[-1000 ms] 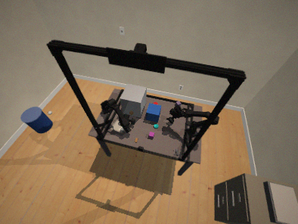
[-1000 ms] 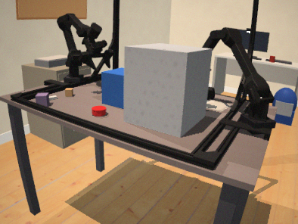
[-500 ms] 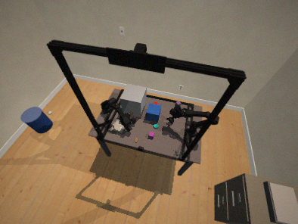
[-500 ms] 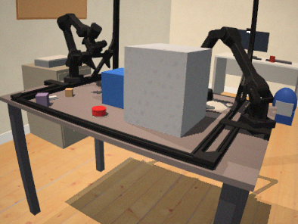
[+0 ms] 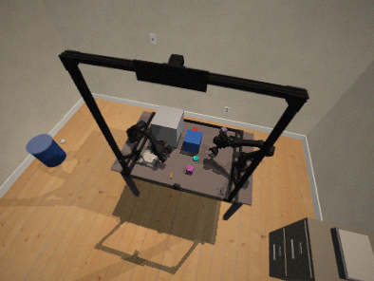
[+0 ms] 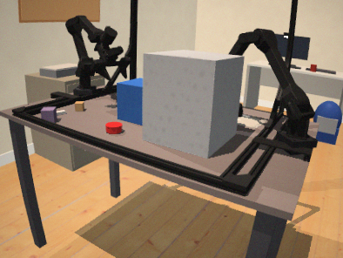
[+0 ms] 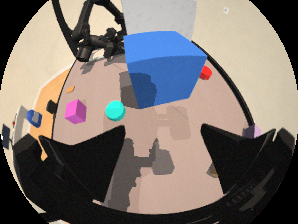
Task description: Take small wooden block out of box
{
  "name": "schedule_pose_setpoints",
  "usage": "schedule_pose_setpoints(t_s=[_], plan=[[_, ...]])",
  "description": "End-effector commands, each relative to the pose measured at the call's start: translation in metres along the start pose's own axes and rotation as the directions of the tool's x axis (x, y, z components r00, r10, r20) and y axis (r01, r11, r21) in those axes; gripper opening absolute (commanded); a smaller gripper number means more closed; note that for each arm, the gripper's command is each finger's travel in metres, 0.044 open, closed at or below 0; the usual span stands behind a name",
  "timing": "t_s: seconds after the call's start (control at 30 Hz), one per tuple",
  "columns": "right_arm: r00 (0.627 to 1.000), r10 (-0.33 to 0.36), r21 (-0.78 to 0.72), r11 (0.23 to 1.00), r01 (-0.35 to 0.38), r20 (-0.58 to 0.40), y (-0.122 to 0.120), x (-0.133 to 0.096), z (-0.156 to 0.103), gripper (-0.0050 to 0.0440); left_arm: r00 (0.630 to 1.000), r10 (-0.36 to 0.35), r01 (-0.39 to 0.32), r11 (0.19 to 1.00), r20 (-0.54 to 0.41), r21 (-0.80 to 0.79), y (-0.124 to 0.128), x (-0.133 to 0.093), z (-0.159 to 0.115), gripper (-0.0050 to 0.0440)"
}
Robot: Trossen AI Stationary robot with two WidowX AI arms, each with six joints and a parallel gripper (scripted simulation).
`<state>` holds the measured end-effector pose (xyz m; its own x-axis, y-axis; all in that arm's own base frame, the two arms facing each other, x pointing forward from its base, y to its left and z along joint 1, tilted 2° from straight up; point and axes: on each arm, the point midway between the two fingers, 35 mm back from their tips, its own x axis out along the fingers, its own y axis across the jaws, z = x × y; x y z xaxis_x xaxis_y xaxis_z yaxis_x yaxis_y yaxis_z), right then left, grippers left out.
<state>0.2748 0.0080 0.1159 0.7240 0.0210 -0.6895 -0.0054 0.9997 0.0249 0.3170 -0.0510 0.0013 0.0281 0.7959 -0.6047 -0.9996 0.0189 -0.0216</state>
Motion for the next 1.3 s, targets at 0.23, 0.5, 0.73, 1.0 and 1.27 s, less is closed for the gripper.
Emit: schedule_pose_setpoints(t_s=[0.23, 0.5, 0.73, 1.0, 1.27], plan=[[1.000, -0.003, 0.004, 1.000, 0.003, -0.001, 0.000, 0.000, -0.001, 0.0400, 1.000, -0.004, 0.004, 1.000, -0.006, -0.010, -0.001, 0.010, 0.012, 0.0400], [1.000, -0.003, 0.004, 1.000, 0.003, -0.001, 0.000, 0.000, -0.001, 0.0400, 1.000, -0.005, 0.005, 1.000, -0.005, -0.009, -0.001, 0.021, 0.019, 0.0400], [1.000, -0.003, 0.004, 1.000, 0.003, -0.001, 0.000, 0.000, -0.001, 0.0400, 1.000, -0.007, 0.007, 1.000, -0.001, -0.005, 0.000, 0.030, 0.026, 0.0400], [1.000, -0.003, 0.004, 1.000, 0.003, -0.001, 0.000, 0.000, -0.001, 0.0400, 1.000, -0.008, 0.008, 1.000, 0.003, -0.002, 0.001, 0.038, 0.032, 0.0400], [1.000, -0.003, 0.004, 1.000, 0.003, -0.001, 0.000, 0.000, -0.001, 0.0400, 1.000, -0.010, 0.010, 1.000, 0.010, 0.003, 0.003, 0.049, 0.039, 0.0400]])
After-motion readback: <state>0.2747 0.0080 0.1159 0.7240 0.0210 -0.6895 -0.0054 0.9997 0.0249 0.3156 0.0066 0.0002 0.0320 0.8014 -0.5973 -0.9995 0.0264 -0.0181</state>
